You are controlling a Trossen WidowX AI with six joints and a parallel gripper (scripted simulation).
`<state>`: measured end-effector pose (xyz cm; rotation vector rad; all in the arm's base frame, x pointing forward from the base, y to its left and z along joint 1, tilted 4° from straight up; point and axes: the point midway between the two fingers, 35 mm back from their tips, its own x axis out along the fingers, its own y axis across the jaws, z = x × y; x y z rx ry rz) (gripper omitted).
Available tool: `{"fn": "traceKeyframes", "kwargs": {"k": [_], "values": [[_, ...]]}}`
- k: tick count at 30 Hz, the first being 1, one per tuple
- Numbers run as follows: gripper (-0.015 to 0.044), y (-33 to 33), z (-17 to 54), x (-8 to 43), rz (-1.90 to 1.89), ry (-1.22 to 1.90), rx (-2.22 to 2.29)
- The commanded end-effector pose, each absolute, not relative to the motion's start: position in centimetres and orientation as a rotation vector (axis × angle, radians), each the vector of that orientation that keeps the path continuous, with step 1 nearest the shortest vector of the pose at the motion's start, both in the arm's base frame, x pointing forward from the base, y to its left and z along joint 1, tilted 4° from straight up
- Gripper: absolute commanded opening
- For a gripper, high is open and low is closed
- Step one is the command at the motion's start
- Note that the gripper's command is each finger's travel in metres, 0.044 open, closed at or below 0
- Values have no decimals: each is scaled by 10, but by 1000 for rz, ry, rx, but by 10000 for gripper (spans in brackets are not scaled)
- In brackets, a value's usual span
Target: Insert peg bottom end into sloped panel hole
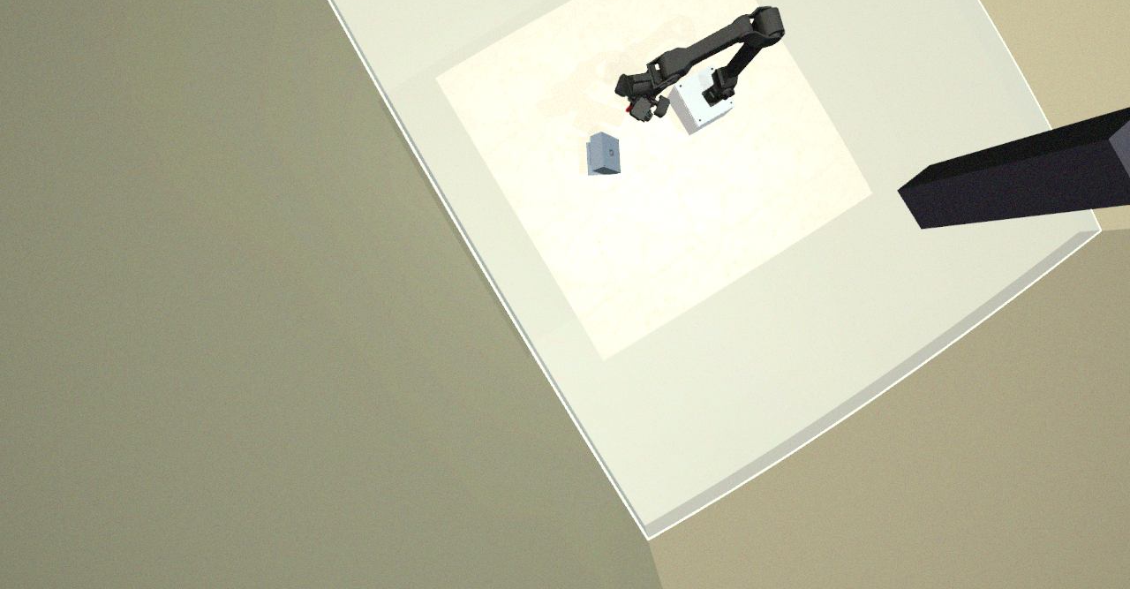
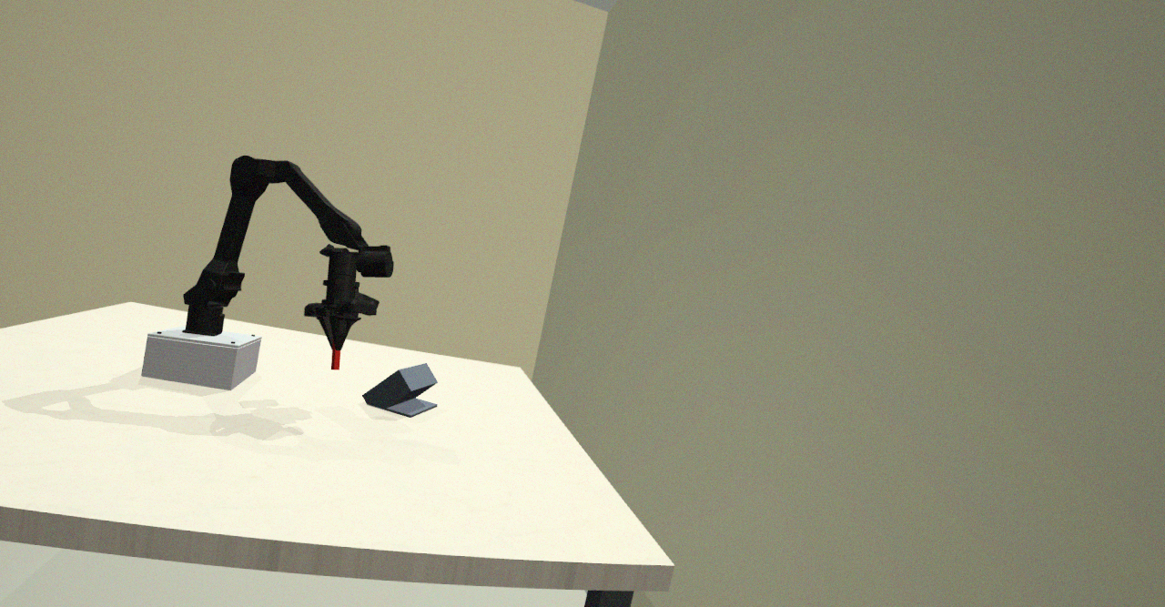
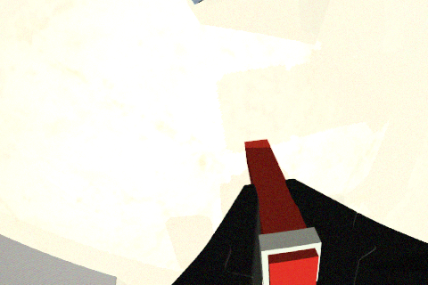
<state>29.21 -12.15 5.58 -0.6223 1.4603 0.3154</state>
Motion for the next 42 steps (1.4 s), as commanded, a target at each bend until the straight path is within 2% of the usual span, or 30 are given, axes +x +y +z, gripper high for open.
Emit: {"fn": "traceKeyframes", "kwargs": {"k": [1,42], "values": [[0,-118,54,293,308,1458,-640],[0,-76,60,316,278,1322,-878]]}}
